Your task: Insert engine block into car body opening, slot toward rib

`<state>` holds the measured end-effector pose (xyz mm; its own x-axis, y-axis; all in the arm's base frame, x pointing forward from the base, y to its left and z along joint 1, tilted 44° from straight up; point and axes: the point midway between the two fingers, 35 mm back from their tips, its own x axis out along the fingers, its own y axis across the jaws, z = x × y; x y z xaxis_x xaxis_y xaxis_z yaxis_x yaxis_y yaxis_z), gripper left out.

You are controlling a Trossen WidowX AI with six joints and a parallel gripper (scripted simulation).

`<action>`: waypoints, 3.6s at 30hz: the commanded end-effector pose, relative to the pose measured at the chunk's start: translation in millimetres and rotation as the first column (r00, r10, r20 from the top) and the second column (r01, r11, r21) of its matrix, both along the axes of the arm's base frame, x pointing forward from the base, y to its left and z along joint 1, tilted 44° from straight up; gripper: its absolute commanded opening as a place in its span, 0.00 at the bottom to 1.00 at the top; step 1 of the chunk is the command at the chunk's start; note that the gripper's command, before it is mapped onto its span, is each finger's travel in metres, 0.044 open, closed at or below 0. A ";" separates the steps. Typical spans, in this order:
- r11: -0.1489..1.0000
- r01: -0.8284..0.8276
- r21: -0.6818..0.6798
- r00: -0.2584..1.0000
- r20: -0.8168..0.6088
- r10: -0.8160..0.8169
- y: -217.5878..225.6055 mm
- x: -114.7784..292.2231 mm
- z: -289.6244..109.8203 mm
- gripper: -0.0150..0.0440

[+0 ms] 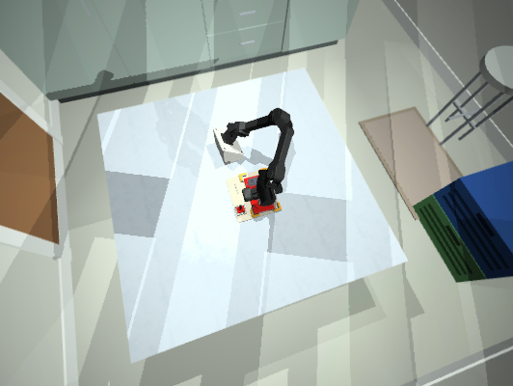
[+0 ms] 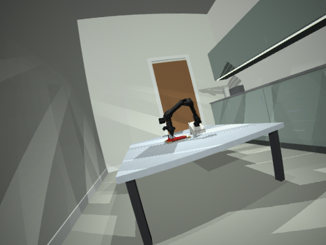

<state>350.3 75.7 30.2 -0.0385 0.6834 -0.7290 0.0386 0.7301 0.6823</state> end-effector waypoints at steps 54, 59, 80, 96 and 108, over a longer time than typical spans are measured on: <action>1.000 0.002 0.004 1.000 -0.010 -0.002 6.7 -1.4 -8.6 0.52; 1.000 0.002 0.004 1.000 -0.010 -0.002 7.2 -1.4 -9.2 0.52; 1.000 0.000 0.001 1.000 0.000 0.000 7.6 0.1 -7.9 0.88; 1.000 0.000 0.001 1.000 0.000 0.000 7.6 0.1 -7.9 1.00; 1.000 0.002 0.004 1.000 -0.010 -0.002 -1.5 2.7 -1.2 0.78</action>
